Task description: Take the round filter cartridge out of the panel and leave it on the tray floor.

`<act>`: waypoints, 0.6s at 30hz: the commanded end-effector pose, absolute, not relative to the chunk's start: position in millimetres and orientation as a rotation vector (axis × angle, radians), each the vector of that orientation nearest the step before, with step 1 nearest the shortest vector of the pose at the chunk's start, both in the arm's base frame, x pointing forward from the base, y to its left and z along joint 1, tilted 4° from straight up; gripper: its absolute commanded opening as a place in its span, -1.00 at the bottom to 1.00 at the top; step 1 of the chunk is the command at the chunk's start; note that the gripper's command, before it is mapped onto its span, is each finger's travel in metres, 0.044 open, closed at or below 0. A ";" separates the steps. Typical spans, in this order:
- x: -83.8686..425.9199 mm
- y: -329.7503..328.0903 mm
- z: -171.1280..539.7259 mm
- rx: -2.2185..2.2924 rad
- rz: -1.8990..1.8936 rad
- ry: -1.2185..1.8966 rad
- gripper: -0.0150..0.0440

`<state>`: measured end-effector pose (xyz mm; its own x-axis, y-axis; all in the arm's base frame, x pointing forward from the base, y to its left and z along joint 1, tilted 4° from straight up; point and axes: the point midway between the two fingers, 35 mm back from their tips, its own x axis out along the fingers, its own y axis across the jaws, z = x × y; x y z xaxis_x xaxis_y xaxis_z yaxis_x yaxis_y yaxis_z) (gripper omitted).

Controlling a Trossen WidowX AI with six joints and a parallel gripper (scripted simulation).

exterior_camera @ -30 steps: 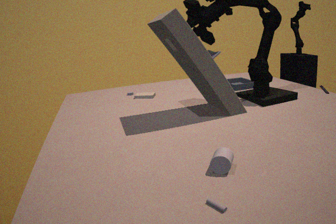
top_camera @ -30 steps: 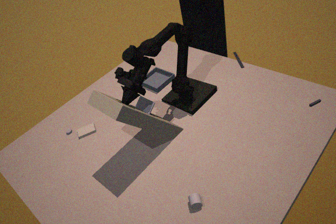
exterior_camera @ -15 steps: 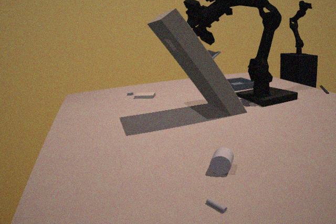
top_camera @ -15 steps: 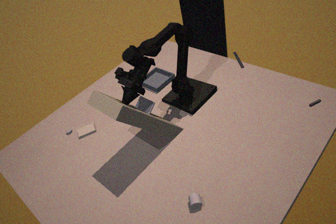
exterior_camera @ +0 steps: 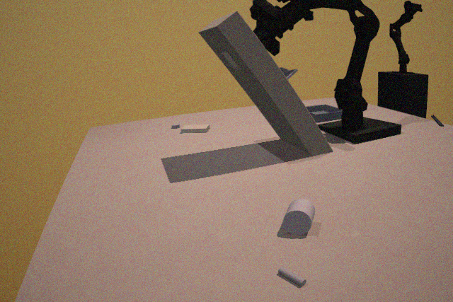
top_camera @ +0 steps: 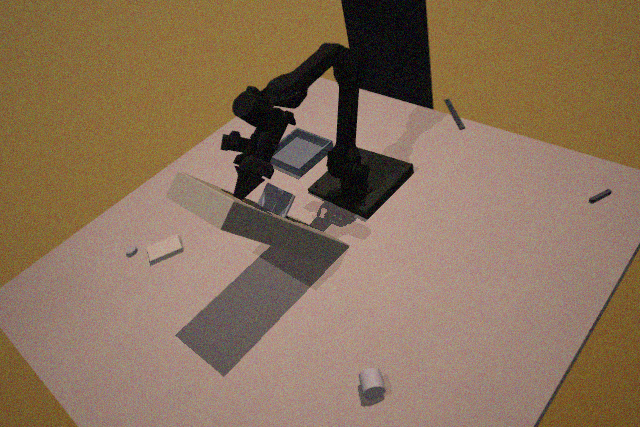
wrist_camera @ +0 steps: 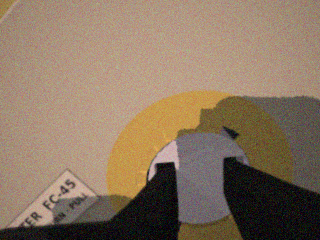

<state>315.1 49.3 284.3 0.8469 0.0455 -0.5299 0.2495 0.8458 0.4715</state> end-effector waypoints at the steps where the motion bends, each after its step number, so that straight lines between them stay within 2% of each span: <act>1: 324.8 51.2 278.8 0.413 -0.075 0.565 -0.49; 18: 325.1 51.2 278.7 -0.164 0.093 0.558 -0.49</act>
<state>315.4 50.0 284.3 0.8471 0.0497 -0.5292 -0.0768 0.9966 -0.0294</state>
